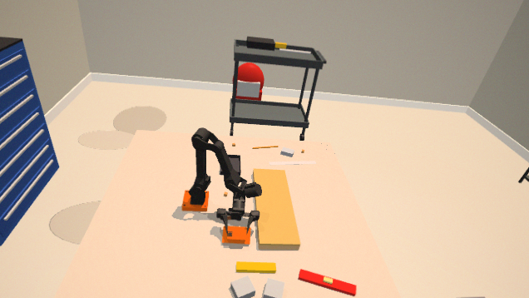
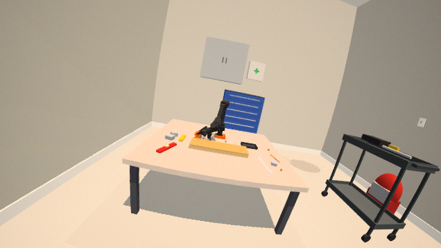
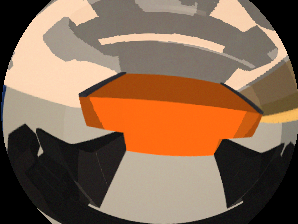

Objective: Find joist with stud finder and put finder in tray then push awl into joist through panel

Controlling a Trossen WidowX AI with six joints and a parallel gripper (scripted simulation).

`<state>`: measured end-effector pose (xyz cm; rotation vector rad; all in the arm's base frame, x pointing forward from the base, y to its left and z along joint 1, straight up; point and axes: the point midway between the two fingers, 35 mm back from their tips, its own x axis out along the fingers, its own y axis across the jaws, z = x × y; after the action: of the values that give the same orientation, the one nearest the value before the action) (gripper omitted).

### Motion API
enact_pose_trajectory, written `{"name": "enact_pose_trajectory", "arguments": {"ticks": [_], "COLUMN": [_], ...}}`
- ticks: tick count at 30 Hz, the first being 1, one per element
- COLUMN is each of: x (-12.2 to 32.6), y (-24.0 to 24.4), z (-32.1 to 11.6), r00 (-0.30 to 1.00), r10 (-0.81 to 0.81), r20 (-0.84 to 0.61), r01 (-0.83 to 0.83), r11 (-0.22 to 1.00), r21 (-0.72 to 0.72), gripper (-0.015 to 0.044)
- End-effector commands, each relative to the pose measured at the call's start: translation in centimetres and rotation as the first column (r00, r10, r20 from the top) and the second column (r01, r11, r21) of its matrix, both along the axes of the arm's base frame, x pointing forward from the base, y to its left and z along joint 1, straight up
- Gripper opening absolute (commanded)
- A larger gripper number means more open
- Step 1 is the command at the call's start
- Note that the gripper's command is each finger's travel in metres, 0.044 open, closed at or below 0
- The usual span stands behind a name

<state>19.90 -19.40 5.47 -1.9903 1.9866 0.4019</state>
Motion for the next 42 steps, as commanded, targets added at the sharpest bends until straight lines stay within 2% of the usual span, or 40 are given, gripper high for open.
{"name": "enact_pose_trajectory", "arguments": {"ticks": [1,24,26,27,42], "x": [0.11,0.01,0.03,0.03,0.04], "y": [0.21,0.05,0.05,0.05,0.18], "z": [-0.34,-0.01,0.02,0.02,0.05], "r00": [1.000,1.000,1.000,1.000,1.000], "r10": [0.011,0.000,0.001,0.001,0.000], "r20": [-0.005,0.000,0.001,0.001,0.001], "r01": [-0.011,0.000,-0.001,-0.001,0.000], "r11": [1.000,1.000,1.000,1.000,1.000], "r21": [0.017,0.000,-0.002,-0.002,-0.001], "gripper": [0.0380,0.0380,0.0432,0.0440,0.0440]}}
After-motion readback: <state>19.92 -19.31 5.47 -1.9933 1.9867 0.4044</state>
